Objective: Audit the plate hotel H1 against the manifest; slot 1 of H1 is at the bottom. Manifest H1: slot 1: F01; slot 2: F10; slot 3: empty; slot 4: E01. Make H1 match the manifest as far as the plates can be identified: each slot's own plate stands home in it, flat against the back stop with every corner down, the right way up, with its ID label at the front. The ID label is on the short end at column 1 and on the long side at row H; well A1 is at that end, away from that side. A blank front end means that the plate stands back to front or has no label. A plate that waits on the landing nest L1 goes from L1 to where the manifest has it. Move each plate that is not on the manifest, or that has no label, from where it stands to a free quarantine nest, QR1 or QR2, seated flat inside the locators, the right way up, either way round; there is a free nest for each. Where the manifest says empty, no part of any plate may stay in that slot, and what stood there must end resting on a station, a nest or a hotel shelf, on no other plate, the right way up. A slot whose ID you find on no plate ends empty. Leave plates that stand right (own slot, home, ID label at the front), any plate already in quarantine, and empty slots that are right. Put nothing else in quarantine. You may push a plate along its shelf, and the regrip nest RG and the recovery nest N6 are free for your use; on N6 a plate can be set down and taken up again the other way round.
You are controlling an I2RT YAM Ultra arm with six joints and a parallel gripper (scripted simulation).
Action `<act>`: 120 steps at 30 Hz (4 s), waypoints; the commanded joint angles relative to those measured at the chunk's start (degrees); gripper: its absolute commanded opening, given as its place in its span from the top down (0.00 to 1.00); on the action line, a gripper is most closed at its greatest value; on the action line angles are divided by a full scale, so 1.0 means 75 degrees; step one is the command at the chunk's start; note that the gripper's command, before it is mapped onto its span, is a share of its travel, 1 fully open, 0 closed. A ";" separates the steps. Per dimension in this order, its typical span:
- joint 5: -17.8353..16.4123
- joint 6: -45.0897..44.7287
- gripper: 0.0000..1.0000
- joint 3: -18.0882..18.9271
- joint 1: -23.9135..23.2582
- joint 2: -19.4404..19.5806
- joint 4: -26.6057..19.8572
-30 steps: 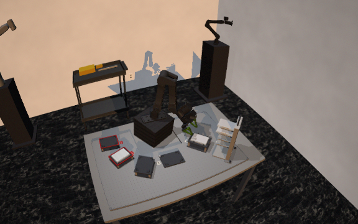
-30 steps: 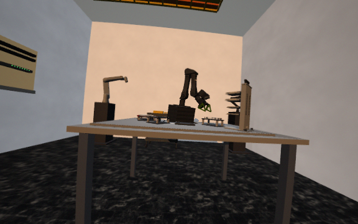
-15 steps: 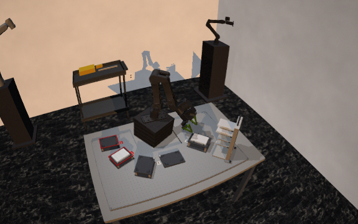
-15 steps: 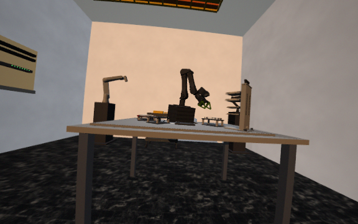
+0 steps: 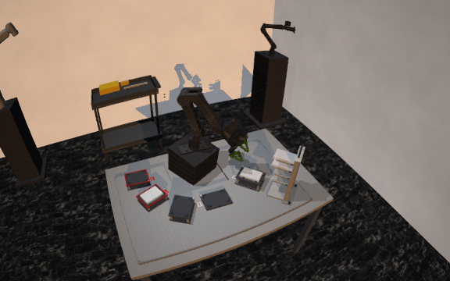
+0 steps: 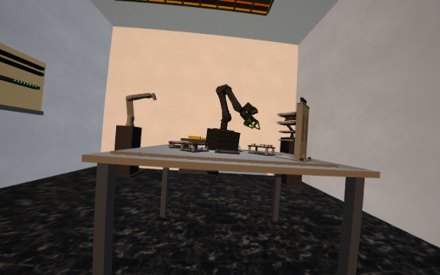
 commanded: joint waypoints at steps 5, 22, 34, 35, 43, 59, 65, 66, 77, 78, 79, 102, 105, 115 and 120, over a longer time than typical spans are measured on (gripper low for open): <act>0.0066 0.0048 0.00 0.0426 0.0051 -0.0607 -0.1138; 0.0153 0.0122 0.00 0.1249 0.0164 -0.1497 -0.2870; -0.0170 -0.0765 0.00 0.2052 0.0495 -0.0681 -0.3365; -0.0209 -0.0877 0.00 0.2161 0.0535 -0.0576 -0.3436; -0.0508 -0.1774 0.00 0.3106 0.0838 0.0297 -0.4075; -0.0933 -0.3352 0.00 0.5078 0.1345 0.1943 -0.5499; -0.1070 -0.4031 0.00 0.6061 0.1556 0.2701 -0.6230; -0.1070 -0.4031 0.00 0.6061 0.1556 0.2701 -0.6230; -0.1230 -0.5164 0.00 0.7923 0.1903 0.4055 -0.7617; -0.1241 -0.5278 0.00 0.8127 0.1938 0.4198 -0.7768; -0.1251 -0.5391 0.00 0.8335 0.1972 0.4342 -0.7922; -0.1347 -0.8017 0.00 1.1395 0.2129 0.6301 -1.0741; -0.1313 -0.8440 0.00 1.1841 0.2144 0.6581 -1.1178; -0.1271 -0.8804 0.00 1.2241 0.2161 0.6833 -1.1561; -0.1273 -0.8822 0.00 1.1986 0.2144 0.6861 -1.1277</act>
